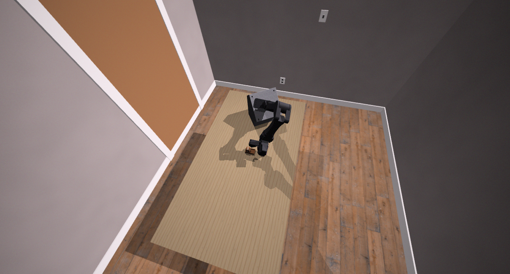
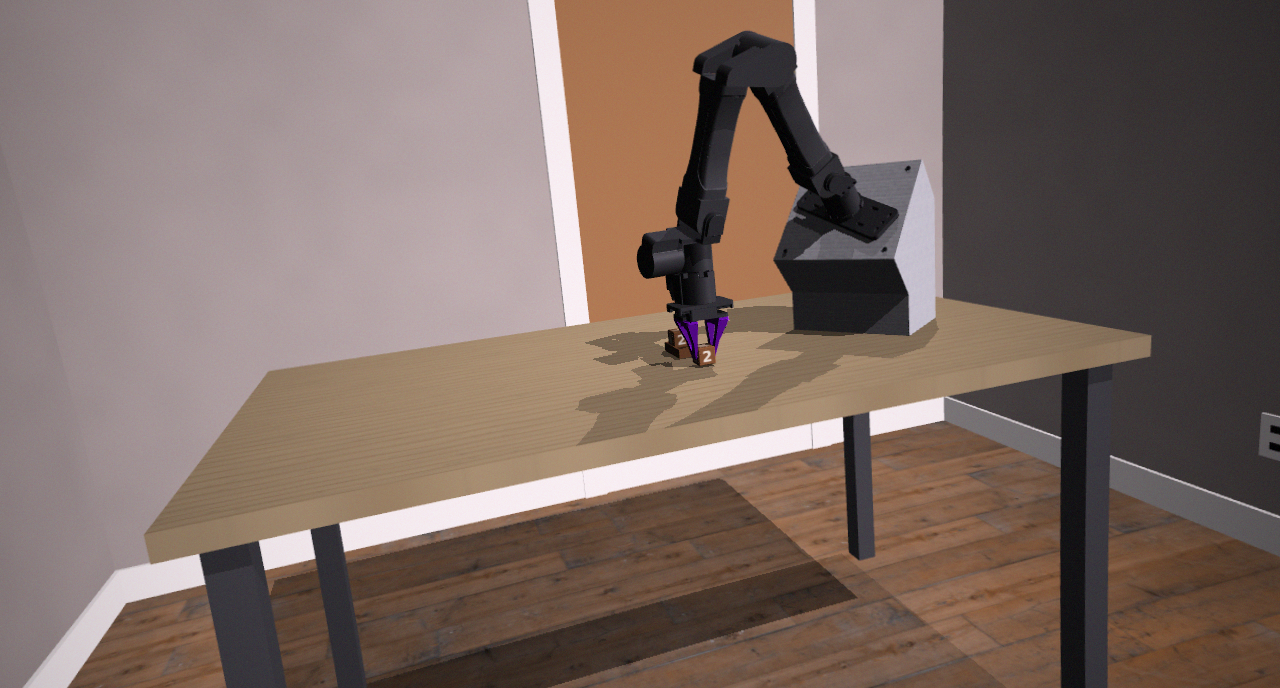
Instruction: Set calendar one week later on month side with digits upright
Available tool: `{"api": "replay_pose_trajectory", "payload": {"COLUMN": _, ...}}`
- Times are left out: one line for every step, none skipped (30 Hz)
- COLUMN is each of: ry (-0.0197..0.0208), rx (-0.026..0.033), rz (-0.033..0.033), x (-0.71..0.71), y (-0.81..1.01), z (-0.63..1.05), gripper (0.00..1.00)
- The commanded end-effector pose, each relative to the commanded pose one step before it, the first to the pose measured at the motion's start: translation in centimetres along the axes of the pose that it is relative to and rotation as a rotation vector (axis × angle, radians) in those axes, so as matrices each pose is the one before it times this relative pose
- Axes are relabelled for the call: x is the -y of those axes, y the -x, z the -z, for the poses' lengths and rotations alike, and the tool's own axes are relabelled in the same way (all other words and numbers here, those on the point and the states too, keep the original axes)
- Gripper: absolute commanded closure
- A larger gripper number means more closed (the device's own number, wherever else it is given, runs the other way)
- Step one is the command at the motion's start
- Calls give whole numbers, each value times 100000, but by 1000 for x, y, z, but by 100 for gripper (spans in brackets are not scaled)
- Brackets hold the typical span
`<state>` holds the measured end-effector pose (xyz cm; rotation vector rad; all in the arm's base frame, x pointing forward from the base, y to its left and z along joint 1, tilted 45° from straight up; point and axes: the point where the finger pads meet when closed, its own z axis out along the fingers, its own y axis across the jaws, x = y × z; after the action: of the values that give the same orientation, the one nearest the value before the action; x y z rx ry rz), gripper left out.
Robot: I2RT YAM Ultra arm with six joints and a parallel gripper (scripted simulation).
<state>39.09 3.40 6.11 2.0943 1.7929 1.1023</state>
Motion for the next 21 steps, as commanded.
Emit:
{"api": "replay_pose_trajectory", "payload": {"ry": 1126, "rx": 632, "rz": -141, "x": -379, "y": 202, "z": 232, "gripper": 73}}
{"api": "replay_pose_trajectory", "payload": {"ry": 0, "rx": 0, "rz": 0, "x": 0, "y": 0, "z": 0, "gripper": 73}}
{"api": "replay_pose_trajectory", "payload": {"ry": 0, "rx": 0, "rz": 0, "x": 0, "y": 0, "z": 0, "gripper": 73}}
{"api": "replay_pose_trajectory", "payload": {"ry": 0, "rx": 0, "rz": 0, "x": 0, "y": 0, "z": 0, "gripper": 73}}
{"api": "replay_pose_trajectory", "payload": {"ry": 0, "rx": 0, "rz": 0, "x": 0, "y": 0, "z": 0, "gripper": 73}}
{"api": "replay_pose_trajectory", "payload": {"ry": 0, "rx": 0, "rz": 0, "x": 0, "y": 0, "z": 0, "gripper": 73}}
{"api": "replay_pose_trajectory", "payload": {"ry": 0, "rx": 0, "rz": 0, "x": 0, "y": 0, "z": 0, "gripper": 73}}
{"api": "replay_pose_trajectory", "payload": {"ry": 0, "rx": 0, "rz": 0, "x": 0, "y": 0, "z": -2, "gripper": 73}}
{"api": "replay_pose_trajectory", "payload": {"ry": 0, "rx": 0, "rz": 0, "x": 0, "y": 0, "z": -4, "gripper": 73}}
{"api": "replay_pose_trajectory", "payload": {"ry": 0, "rx": 0, "rz": 0, "x": 0, "y": 0, "z": -7, "gripper": 73}}
{"api": "replay_pose_trajectory", "payload": {"ry": 0, "rx": 0, "rz": 0, "x": 0, "y": 0, "z": -10, "gripper": 73}}
{"api": "replay_pose_trajectory", "payload": {"ry": 0, "rx": 0, "rz": 0, "x": 0, "y": 0, "z": -13, "gripper": 73}}
{"api": "replay_pose_trajectory", "payload": {"ry": 0, "rx": 0, "rz": 0, "x": 0, "y": 0, "z": -17, "gripper": 73}}
{"api": "replay_pose_trajectory", "payload": {"ry": 0, "rx": 0, "rz": 0, "x": 0, "y": 0, "z": -20, "gripper": 73}}
{"api": "replay_pose_trajectory", "payload": {"ry": 0, "rx": 0, "rz": 0, "x": 0, "y": 0, "z": -23, "gripper": 73}}
{"api": "replay_pose_trajectory", "payload": {"ry": 0, "rx": 0, "rz": 0, "x": 0, "y": 0, "z": -25, "gripper": 73}}
{"api": "replay_pose_trajectory", "payload": {"ry": 0, "rx": 0, "rz": 0, "x": 0, "y": 0, "z": -26, "gripper": 73}}
{"api": "replay_pose_trajectory", "payload": {"ry": 0, "rx": 0, "rz": 0, "x": 0, "y": 0, "z": -27, "gripper": 73}}
{"api": "replay_pose_trajectory", "payload": {"ry": 0, "rx": 0, "rz": 0, "x": 0, "y": 0, "z": -27, "gripper": 73}}
{"api": "replay_pose_trajectory", "payload": {"ry": 0, "rx": 0, "rz": 0, "x": 0, "y": 0, "z": -26, "gripper": 73}}
{"api": "replay_pose_trajectory", "payload": {"ry": 0, "rx": 0, "rz": 0, "x": 0, "y": 0, "z": -25, "gripper": 73}}
